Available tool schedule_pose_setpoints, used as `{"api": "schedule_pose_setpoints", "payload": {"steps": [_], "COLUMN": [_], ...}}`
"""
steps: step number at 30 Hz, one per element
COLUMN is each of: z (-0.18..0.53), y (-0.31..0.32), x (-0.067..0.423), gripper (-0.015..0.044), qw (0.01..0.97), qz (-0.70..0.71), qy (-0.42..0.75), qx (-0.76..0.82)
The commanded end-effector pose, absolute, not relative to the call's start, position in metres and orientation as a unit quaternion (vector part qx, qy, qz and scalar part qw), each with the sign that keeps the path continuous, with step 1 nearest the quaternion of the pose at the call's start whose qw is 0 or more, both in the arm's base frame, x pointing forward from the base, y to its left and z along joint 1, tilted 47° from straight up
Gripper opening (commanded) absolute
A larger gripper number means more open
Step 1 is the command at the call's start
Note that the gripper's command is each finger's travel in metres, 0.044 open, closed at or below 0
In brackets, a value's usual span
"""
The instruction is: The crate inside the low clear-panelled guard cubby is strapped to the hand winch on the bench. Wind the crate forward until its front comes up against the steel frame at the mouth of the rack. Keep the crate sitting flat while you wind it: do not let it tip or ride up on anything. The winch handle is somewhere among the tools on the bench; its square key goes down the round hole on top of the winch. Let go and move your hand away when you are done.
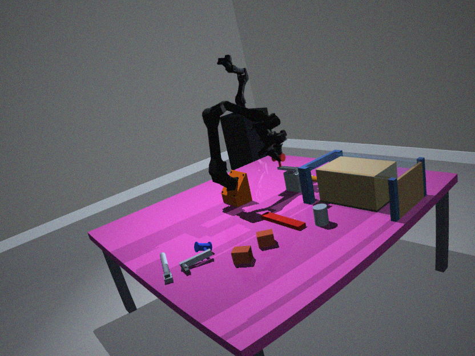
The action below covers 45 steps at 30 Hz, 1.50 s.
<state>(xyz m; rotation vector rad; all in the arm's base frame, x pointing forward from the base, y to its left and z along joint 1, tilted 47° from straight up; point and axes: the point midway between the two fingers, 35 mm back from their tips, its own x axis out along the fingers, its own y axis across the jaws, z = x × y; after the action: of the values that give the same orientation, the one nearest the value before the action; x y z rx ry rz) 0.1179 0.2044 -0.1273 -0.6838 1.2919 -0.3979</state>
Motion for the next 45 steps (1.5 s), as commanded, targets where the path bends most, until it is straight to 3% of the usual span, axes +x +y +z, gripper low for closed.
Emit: {"api": "schedule_pose_setpoints", "payload": {"steps": [1,45], "z": [-0.113,-0.082], "y": [0.184,0.145], "x": [0.120,0.149], "gripper": [0.0000,0.0000], "qw": [0.720,0.720], "qz": [-0.191,-0.193], "qy": [0.582,0.581], "qx": [-0.325,-0.326]}}
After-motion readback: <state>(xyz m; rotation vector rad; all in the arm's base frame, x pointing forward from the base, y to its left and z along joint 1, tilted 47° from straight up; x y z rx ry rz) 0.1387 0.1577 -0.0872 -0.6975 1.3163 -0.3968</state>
